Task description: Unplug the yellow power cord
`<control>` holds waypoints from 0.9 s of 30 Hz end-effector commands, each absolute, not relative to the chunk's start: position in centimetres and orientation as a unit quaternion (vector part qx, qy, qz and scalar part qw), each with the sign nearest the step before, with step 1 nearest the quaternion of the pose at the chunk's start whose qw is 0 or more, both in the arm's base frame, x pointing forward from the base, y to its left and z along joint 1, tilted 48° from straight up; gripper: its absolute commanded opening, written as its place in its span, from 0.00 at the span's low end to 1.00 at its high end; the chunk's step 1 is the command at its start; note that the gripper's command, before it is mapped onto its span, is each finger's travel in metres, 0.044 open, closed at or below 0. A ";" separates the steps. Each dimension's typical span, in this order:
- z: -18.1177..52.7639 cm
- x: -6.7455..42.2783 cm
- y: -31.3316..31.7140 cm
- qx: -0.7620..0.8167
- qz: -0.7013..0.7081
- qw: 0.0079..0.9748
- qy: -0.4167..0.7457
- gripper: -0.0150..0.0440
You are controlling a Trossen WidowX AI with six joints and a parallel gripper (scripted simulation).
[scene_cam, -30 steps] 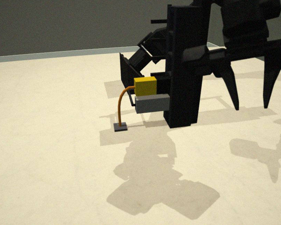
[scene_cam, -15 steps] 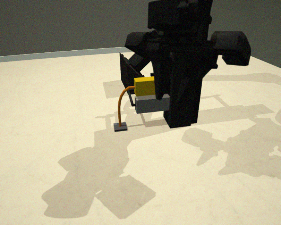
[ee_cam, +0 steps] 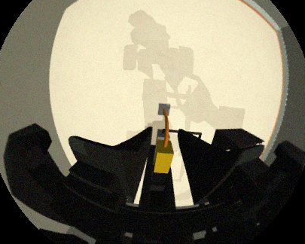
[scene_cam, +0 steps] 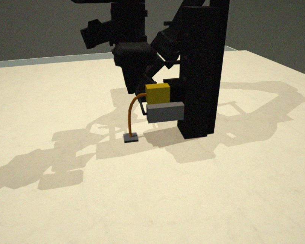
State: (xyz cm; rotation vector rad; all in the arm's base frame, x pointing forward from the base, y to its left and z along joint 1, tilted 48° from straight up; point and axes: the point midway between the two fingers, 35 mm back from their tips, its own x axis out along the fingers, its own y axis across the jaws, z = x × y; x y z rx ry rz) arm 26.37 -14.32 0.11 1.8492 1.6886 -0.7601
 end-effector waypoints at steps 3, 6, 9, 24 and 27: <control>0.5 25.8 -14.0 0.688 -0.276 0.235 0.628 0.53; 0.5 25.9 -14.1 0.688 -0.276 0.235 0.628 0.53; 0.7 25.9 -13.9 0.688 -0.276 0.235 0.628 0.53; 2.5 26.1 -12.3 0.689 -0.276 0.234 0.628 0.53; 2.8 26.1 -11.9 0.689 -0.276 0.234 0.628 0.53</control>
